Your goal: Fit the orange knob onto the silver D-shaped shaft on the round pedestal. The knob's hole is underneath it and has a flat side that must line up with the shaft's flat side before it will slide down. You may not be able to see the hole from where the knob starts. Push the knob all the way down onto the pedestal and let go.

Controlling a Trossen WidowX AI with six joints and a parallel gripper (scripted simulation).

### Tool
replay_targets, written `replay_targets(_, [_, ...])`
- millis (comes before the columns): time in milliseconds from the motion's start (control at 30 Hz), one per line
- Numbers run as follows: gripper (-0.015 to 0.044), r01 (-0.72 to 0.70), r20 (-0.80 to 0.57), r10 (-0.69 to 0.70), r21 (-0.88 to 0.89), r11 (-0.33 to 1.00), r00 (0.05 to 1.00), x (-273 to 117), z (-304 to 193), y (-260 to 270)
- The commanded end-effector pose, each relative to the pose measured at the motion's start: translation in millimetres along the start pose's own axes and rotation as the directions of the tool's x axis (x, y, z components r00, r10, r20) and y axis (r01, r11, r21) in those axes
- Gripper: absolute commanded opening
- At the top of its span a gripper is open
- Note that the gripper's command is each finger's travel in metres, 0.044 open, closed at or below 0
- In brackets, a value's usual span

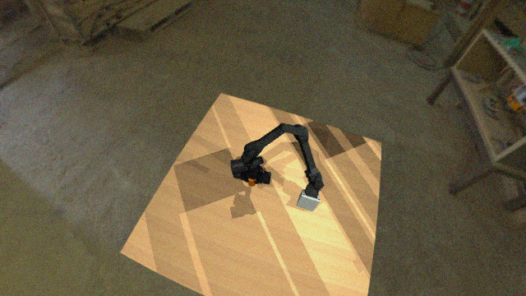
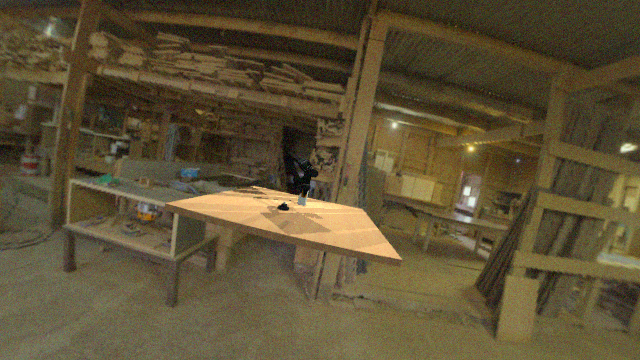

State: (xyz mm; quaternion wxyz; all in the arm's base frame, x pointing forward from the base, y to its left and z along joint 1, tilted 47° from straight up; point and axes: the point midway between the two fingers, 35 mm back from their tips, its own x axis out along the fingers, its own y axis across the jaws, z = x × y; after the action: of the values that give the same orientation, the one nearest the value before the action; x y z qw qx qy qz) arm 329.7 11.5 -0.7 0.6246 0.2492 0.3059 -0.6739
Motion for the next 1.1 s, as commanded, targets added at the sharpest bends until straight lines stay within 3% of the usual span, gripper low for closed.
replay_targets(0, [0.0000,-0.011,0.001,0.011,-0.001,1.000,1.000,0.6,12.9,3.2])
replay_targets(1067, [0.0000,-0.005,0.022,0.005,0.003,1.000,1.000,24.1,108.4,4.0])
